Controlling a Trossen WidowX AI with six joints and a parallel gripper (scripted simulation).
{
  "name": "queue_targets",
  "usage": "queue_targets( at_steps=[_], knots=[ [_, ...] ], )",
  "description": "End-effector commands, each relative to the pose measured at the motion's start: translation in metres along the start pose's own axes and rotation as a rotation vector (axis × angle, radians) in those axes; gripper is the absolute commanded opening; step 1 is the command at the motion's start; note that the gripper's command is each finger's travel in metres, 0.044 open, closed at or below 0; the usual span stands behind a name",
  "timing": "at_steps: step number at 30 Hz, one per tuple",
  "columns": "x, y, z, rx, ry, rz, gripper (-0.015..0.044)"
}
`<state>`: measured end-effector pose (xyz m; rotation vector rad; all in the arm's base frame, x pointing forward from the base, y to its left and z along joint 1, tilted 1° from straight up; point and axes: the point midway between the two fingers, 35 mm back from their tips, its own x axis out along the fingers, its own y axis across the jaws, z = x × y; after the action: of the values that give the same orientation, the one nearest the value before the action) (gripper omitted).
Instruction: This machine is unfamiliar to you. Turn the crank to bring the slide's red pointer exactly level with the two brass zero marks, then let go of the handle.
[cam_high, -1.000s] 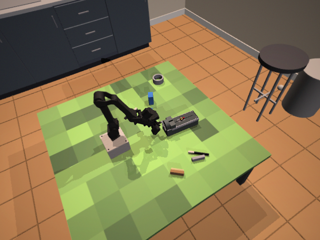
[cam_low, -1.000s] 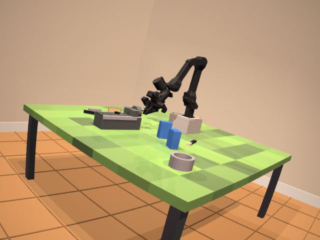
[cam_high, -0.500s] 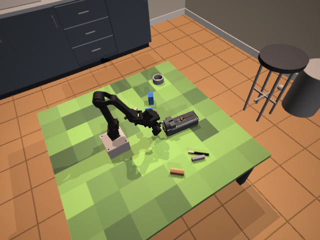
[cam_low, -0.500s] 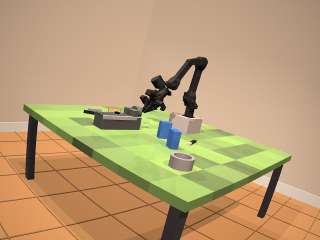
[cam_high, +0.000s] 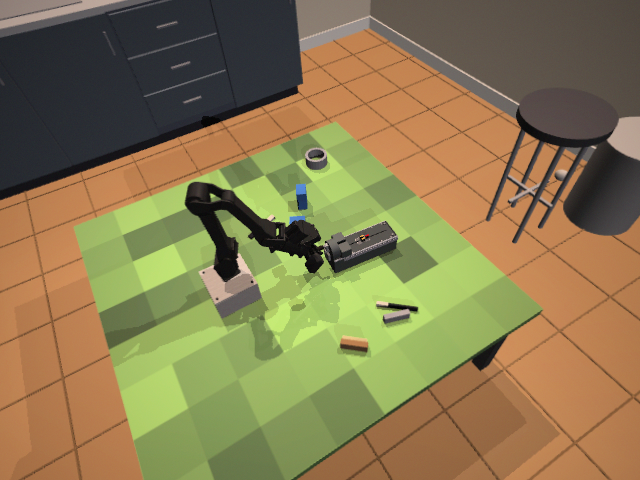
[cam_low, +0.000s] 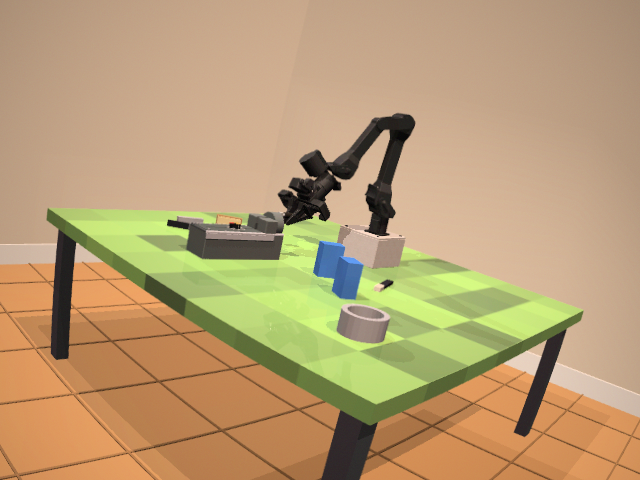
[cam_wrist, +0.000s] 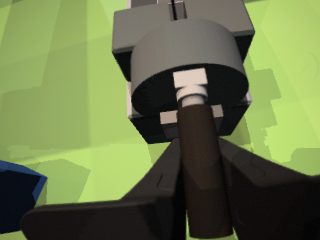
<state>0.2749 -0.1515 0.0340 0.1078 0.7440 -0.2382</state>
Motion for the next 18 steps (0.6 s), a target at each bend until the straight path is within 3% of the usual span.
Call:
queue_targets(
  at_steps=[1,18],
  knots=[
    [0.0,-0.009,0.0,0.004,-0.002,-0.029,0.0],
    [0.004,-0.02,-0.005,0.003,-0.002,-0.029,0.0]
  ],
)
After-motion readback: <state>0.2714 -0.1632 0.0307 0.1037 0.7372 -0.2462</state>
